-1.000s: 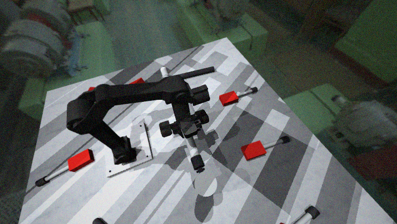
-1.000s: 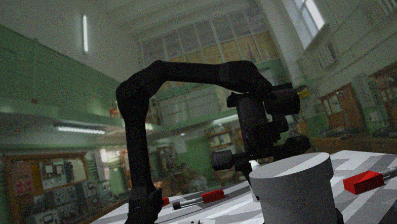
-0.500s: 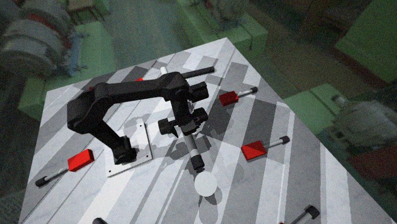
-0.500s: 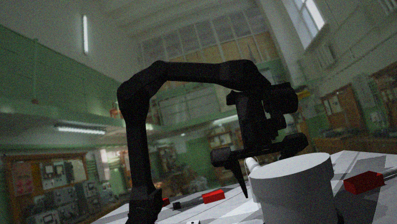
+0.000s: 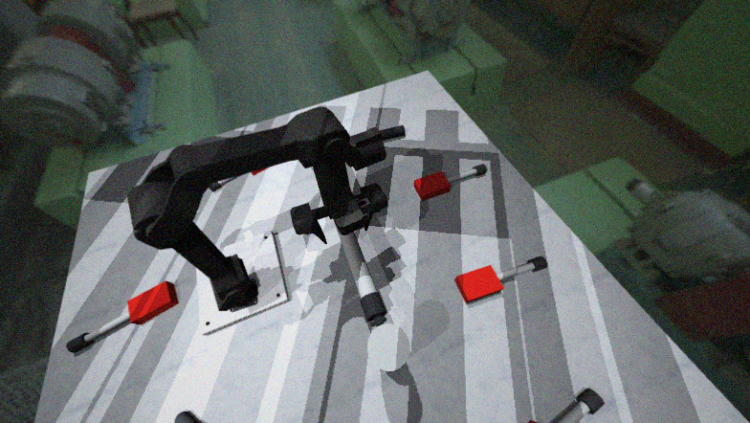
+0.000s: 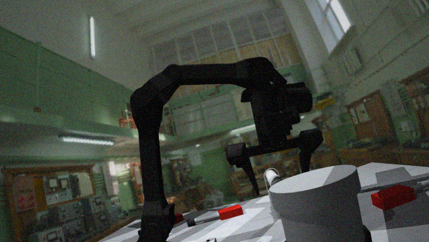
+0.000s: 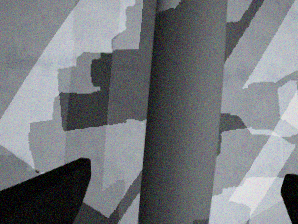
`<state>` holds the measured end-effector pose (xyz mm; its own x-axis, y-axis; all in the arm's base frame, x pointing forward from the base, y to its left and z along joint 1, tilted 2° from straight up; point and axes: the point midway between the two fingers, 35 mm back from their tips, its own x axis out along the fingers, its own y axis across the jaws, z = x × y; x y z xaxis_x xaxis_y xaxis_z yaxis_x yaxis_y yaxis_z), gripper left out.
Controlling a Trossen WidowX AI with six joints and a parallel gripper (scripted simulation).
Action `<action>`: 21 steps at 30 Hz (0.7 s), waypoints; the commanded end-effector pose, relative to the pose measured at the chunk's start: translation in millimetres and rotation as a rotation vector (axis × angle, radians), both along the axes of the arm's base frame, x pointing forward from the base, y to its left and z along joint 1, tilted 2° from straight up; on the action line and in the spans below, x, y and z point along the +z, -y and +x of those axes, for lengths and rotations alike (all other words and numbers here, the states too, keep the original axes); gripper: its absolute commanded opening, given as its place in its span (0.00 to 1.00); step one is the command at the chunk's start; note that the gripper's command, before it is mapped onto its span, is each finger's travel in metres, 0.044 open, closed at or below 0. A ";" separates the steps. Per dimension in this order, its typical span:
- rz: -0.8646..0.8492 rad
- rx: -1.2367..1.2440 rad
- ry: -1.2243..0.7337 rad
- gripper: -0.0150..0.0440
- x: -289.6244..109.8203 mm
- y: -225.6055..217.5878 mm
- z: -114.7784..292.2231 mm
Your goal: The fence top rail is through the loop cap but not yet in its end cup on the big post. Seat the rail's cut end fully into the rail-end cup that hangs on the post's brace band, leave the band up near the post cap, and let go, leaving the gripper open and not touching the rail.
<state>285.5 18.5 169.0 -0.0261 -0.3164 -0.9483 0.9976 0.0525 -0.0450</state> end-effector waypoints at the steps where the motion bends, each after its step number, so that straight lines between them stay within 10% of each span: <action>1: 0.005 0.016 0.019 1.00 11.6 -4.0 0.4; 21: 0.015 0.049 0.060 1.00 37.3 -12.4 -1.1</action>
<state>283.8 30.6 203.9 0.0407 -0.3026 -0.9522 0.9952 0.0977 0.0115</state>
